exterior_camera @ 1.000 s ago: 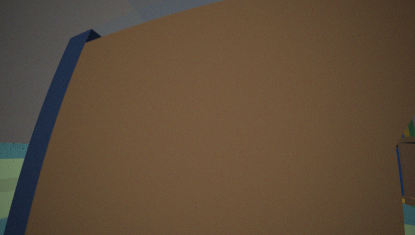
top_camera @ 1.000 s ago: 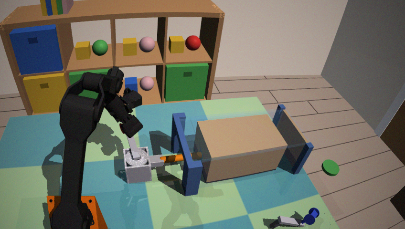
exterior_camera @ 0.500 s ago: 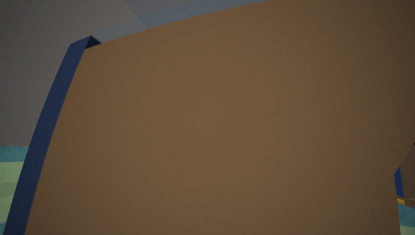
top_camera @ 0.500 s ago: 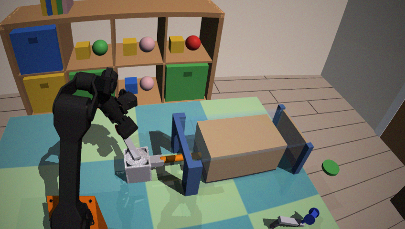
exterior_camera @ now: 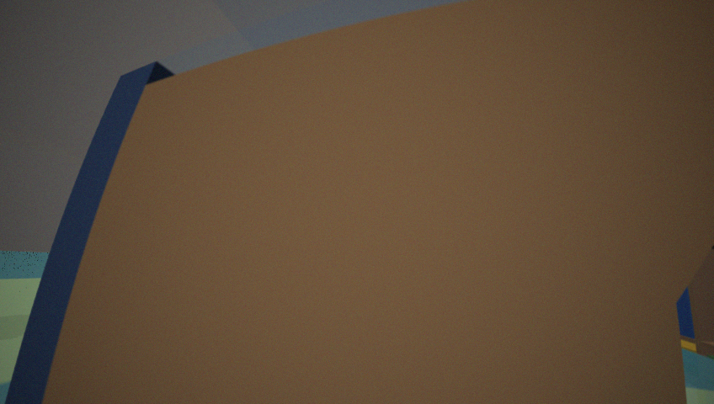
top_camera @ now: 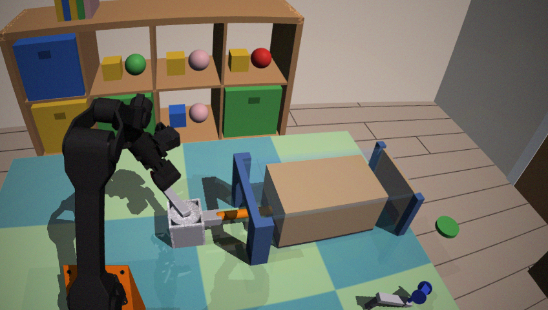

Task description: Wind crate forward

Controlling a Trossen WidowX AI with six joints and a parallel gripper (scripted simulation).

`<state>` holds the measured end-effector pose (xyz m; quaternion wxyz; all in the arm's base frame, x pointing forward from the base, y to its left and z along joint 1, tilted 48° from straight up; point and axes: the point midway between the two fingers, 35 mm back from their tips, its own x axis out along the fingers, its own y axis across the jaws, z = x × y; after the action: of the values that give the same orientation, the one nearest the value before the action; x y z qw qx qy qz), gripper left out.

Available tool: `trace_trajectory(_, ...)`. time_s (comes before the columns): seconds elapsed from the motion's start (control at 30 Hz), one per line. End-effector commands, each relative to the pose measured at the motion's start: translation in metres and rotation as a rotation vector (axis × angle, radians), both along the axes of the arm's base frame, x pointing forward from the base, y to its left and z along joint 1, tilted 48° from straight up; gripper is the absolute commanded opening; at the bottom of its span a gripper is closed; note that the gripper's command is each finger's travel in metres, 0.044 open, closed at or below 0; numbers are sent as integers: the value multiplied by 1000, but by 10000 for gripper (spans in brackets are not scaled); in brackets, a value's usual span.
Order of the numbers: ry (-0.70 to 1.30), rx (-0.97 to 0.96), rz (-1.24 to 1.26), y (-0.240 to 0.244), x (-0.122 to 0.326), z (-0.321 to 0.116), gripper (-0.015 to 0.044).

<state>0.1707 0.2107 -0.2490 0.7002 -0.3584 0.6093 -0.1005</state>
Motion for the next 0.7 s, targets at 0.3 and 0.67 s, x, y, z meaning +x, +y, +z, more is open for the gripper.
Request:
trace_trajectory(0.3, 32, -11, -2, -8, -26, 10, 0)
trace_trajectory(0.67, 33, -12, -2, -12, -36, 17, 0)
